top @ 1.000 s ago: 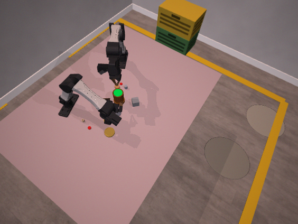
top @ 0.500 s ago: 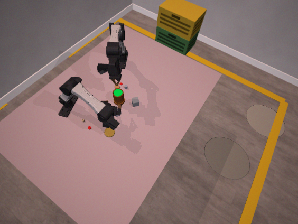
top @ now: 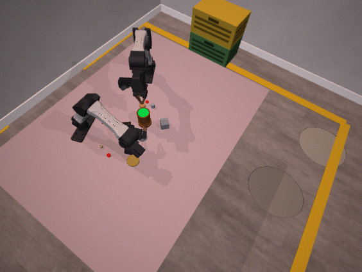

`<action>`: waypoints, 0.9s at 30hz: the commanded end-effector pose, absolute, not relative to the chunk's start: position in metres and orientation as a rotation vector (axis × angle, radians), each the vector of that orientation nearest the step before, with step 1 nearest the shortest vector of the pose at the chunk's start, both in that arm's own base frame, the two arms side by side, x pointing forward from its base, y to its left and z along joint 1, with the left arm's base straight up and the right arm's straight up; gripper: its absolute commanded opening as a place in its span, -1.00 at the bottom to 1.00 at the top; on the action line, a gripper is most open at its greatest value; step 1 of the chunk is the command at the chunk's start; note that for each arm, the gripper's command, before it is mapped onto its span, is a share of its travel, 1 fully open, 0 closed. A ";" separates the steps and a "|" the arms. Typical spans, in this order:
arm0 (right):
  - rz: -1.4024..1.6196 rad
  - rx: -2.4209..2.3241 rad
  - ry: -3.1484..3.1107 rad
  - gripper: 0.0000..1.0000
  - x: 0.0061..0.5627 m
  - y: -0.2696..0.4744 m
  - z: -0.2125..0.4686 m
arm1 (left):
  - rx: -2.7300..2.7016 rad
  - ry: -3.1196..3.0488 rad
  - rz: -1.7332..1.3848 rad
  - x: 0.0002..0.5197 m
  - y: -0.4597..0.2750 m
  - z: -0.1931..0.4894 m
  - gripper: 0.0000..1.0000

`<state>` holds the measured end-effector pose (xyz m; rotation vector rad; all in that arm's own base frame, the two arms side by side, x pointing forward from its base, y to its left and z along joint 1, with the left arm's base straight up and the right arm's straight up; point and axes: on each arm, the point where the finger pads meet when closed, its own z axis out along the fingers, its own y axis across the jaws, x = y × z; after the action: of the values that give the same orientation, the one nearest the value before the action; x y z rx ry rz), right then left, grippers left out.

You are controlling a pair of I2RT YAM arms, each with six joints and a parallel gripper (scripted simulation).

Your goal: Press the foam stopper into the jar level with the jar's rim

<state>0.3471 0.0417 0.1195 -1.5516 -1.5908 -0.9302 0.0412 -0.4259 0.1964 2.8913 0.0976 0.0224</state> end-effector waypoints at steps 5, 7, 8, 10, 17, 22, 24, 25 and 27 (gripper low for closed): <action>-0.953 -1.529 -1.702 0.96 0.346 0.040 0.118 | 2.814 0.232 0.038 0.062 -0.428 0.209 -1.00; -0.965 -1.493 -1.801 0.96 0.345 0.044 0.119 | 2.773 0.320 0.037 0.074 -0.430 0.213 -1.00; -0.976 -1.478 -1.860 0.96 0.347 0.043 0.119 | 2.744 0.376 0.037 0.081 -0.430 0.216 -1.00; -0.990 -1.455 -1.956 0.96 0.349 0.041 0.117 | 2.694 0.472 0.024 0.094 -0.431 0.219 -1.00; -1.022 -1.366 -2.227 0.96 0.353 0.039 0.117 | 2.517 0.759 0.030 0.143 -0.422 0.234 -1.00; -1.037 -1.347 -2.318 0.96 0.357 0.035 0.119 | 2.447 0.851 0.028 0.159 -0.418 0.240 -1.00; -1.041 -1.301 -2.400 0.96 0.359 0.037 0.121 | 2.388 0.929 0.029 0.175 -0.412 0.244 -1.00; -1.044 -1.281 -2.446 0.96 0.360 0.037 0.122 | 2.354 0.970 0.033 0.184 -0.408 0.247 -1.00; -1.049 -1.252 -2.519 0.96 0.363 0.035 0.125 | 2.295 1.035 0.033 0.197 -0.403 0.251 -1.00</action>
<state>0.3558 0.0365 0.1222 -1.3229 -2.3363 -1.0238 0.1742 -0.4063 0.2342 2.4470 0.9240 0.0304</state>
